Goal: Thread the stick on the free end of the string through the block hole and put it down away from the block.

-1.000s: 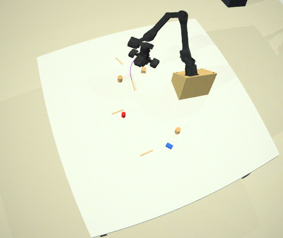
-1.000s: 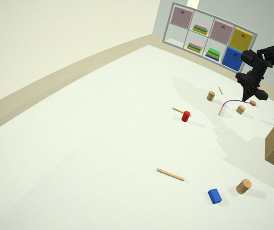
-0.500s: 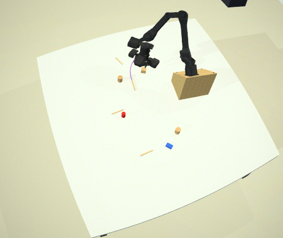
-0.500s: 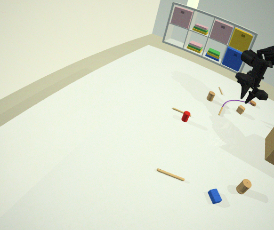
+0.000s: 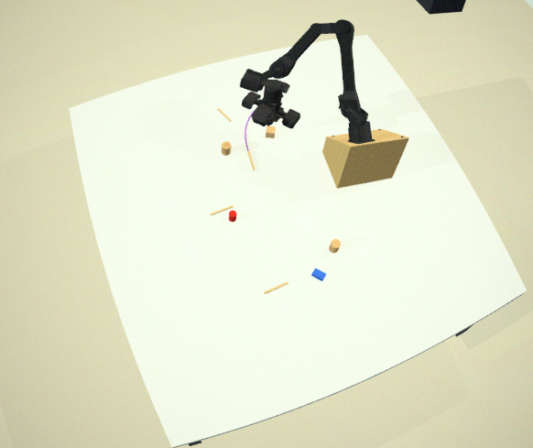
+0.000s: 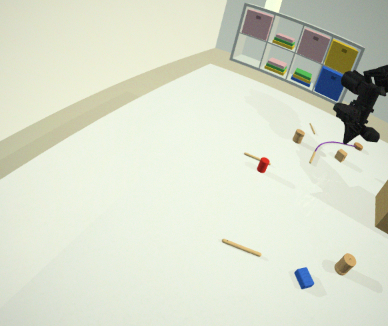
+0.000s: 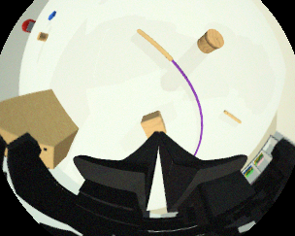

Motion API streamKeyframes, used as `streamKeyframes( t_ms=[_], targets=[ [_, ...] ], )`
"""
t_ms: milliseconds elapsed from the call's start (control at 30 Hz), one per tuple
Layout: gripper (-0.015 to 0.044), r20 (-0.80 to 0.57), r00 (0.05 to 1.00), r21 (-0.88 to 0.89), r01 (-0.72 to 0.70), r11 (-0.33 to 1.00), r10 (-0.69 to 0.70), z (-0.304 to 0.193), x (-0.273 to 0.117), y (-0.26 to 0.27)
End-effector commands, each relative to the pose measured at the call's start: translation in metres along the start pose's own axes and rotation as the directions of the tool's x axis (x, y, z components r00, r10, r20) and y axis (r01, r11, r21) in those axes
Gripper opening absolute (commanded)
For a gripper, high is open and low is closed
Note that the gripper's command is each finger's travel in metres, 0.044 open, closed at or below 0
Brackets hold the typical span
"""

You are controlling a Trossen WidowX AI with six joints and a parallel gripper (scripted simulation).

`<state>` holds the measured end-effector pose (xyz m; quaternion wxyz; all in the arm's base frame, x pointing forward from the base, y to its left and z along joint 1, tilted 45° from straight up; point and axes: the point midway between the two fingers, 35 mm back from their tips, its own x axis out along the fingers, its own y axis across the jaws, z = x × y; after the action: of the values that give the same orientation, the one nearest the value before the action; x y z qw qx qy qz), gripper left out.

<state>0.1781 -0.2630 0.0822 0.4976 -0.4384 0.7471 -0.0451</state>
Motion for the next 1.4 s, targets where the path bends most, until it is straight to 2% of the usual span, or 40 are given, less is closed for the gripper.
streamKeyframes(
  t_ms=[0,33,100,167,267,333,567,933,1367],
  targets=[
    [0.0000,0.000,1.000,0.000,0.000,1.000,0.000,0.000,0.000,0.000],
    [0.0000,0.000,1.000,0.000,0.000,1.000,0.000,0.000,0.000,0.000],
    [0.0053,0.002,1.000,-0.071,-0.001,0.998,0.002,0.008,0.000,-0.003],
    [0.0105,0.008,1.000,-0.266,-0.003,0.964,0.005,0.033,0.000,-0.009],
    [0.0184,0.011,1.000,-0.564,0.003,0.826,0.004,0.076,0.000,-0.015],
    [0.0236,0.010,1.000,-0.676,0.006,0.736,0.001,0.096,-0.001,-0.015],
    [0.0420,0.010,1.000,-0.690,0.007,0.724,0.000,0.098,-0.001,-0.015],
    [0.0131,0.010,1.000,-0.690,0.007,0.724,0.000,0.098,-0.001,-0.015],
    [0.0124,0.010,1.000,-0.689,0.007,0.724,0.001,0.098,0.003,-0.015]
  ],
)
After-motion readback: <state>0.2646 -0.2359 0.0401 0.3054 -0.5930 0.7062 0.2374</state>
